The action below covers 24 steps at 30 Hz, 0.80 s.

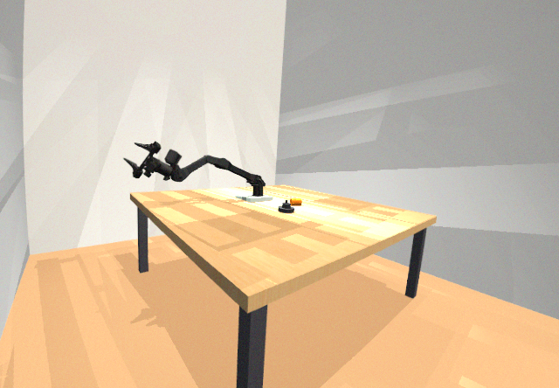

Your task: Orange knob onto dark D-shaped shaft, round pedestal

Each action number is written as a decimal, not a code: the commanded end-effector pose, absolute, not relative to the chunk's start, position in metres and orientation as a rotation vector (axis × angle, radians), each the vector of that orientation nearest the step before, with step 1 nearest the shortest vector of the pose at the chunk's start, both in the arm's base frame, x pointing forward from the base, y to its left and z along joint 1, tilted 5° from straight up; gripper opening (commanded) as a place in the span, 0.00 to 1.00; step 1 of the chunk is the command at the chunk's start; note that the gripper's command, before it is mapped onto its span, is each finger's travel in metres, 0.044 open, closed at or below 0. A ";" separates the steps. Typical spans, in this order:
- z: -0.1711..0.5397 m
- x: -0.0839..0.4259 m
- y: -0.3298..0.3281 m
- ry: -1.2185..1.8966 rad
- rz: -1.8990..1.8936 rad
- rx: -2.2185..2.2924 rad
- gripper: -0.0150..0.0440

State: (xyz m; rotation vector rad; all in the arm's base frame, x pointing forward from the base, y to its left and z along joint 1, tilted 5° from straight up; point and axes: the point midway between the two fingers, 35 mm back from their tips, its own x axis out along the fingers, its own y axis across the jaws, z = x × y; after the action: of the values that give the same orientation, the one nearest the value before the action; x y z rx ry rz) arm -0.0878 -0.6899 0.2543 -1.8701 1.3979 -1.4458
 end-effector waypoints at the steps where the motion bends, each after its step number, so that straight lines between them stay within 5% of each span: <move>1: 0.254 -0.082 -0.691 1.388 -1.437 -1.864 0.98; 13: 0.224 0.127 -0.688 1.080 -1.069 -1.611 1.00; 24: 0.187 0.315 -0.593 0.906 -0.656 -1.354 1.00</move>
State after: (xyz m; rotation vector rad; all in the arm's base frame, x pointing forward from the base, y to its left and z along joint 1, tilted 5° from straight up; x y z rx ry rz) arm 0.2731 -0.6260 0.1966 -1.4247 0.9341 -0.7620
